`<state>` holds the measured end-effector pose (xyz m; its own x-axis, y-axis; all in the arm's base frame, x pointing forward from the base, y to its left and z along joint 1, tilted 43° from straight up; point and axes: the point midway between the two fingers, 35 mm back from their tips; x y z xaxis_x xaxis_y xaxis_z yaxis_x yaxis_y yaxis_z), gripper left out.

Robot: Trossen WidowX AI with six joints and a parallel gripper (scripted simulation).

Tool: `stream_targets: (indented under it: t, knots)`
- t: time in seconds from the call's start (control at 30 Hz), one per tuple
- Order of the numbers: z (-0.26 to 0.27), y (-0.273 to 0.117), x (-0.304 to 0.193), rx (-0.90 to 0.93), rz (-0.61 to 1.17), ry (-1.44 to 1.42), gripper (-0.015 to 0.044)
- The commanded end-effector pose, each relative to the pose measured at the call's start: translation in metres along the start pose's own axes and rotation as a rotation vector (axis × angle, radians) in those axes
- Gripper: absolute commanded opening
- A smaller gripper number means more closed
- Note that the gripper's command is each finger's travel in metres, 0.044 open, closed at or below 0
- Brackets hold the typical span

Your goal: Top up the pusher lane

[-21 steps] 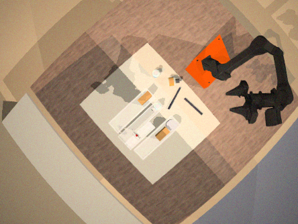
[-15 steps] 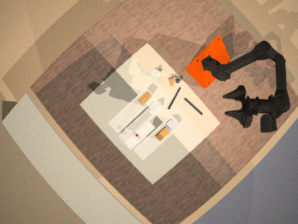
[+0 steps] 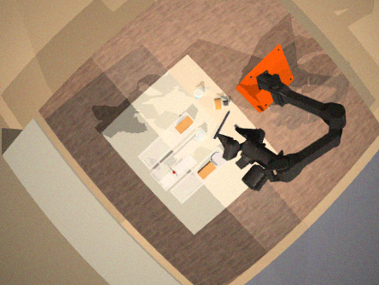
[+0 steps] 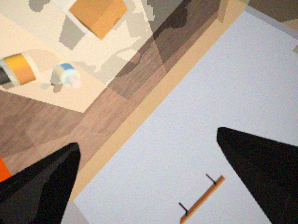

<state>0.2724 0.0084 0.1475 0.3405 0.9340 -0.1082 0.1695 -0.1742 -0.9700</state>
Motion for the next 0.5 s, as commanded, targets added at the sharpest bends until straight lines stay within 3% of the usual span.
stream_targets:
  t: [0.0,0.47]
  knots:
    - [-0.001,0.058,-0.001,0.184,-0.047,0.127,0.044]
    - [0.066,0.245,-0.03,0.774,-0.367,0.709,0.044]
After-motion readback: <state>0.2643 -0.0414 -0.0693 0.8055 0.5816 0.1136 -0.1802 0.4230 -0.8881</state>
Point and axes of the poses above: the point midway between the two fingers, 35 mm back from their tips, its own y axis out along the fingers, its own z axis across the jaws, x = y × z, and after that the axes turned 12 degrees about -y, right-handed
